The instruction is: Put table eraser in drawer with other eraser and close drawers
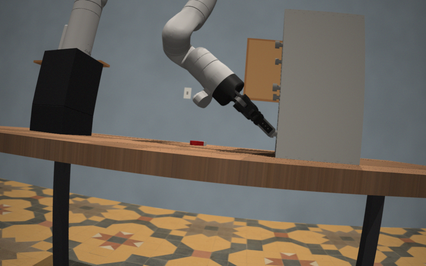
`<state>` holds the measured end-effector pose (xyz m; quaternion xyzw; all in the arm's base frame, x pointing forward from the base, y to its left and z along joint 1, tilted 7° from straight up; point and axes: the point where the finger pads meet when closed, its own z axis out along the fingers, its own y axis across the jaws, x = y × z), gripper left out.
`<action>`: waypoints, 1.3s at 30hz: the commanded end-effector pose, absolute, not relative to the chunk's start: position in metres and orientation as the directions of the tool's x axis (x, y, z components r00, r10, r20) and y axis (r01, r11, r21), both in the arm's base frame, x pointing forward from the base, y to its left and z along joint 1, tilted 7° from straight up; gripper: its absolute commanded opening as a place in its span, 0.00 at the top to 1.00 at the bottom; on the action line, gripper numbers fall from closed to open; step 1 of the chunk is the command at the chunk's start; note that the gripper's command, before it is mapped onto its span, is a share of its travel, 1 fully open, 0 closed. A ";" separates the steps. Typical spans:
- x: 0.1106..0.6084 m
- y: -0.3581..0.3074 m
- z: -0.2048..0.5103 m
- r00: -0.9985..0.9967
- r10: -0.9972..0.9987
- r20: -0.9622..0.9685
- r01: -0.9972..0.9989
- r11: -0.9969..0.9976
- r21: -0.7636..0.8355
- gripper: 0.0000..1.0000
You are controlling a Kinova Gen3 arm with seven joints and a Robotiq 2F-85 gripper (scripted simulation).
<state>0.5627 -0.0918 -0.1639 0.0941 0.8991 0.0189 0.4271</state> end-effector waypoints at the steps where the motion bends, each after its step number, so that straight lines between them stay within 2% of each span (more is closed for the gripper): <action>1: 0.563 -0.092 -0.163 -0.616 0.185 -0.766 0.153 0.982 0.114 0.67; 8: 0.563 -0.092 -0.163 -0.616 0.185 -0.766 0.153 0.982 0.114 0.67; 9: 0.563 -0.092 -0.163 -0.616 0.185 -0.766 0.153 0.982 0.114 0.87; 39: 0.562 -0.092 -0.163 -0.616 0.185 -0.766 0.153 0.982 0.114 0.87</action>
